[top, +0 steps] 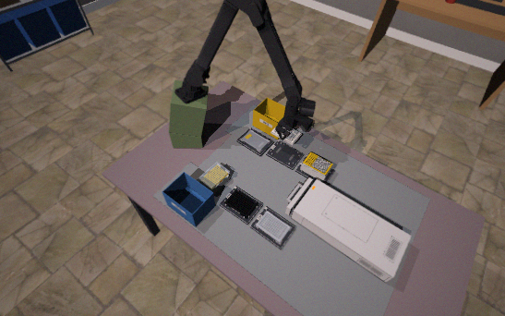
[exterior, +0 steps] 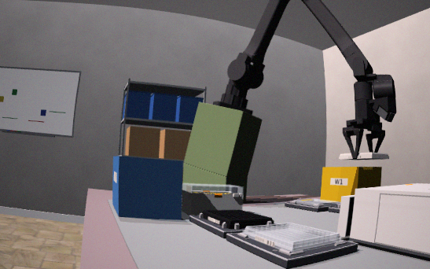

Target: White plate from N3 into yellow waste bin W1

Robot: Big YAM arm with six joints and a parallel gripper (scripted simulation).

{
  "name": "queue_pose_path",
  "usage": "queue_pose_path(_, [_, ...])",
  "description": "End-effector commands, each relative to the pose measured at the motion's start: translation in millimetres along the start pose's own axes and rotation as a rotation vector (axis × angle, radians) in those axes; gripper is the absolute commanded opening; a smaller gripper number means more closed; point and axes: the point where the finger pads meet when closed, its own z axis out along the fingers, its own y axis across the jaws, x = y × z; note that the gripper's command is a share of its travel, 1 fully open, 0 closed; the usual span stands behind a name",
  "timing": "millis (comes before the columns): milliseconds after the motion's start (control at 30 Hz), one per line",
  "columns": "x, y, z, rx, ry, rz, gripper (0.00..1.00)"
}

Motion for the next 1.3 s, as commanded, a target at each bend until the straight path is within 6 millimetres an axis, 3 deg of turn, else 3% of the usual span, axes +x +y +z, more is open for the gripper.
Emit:
queue_pose_path(0, [-1, 14, -11, -0.016, -0.035, 0.005, 0.00])
queue_pose_path(133, [13, 18, -1, -0.007, -0.015, 0.006, 0.00])
queue_pose_path(233, [14, 26, -10, -0.018, -0.034, 0.005, 0.00])
queue_pose_path(400, [29, 31, -3, -0.009, -0.017, 0.006, 0.00])
queue_pose_path(600, [34, 40, -10, -0.019, -0.033, 0.005, 0.00])
queue_pose_path(700, [45, 42, -1, -0.008, -0.015, 0.006, 0.00])
queue_pose_path(800, [47, 50, -10, -0.020, -0.032, 0.006, 0.00])
queue_pose_path(967, [62, 55, -2, -0.010, -0.016, 0.006, 0.00])
queue_pose_path(1133, [64, 62, -10, -0.021, -0.031, 0.006, 0.00])
queue_pose_path(1267, [77, 66, -1, -0.009, -0.014, 0.007, 0.00])
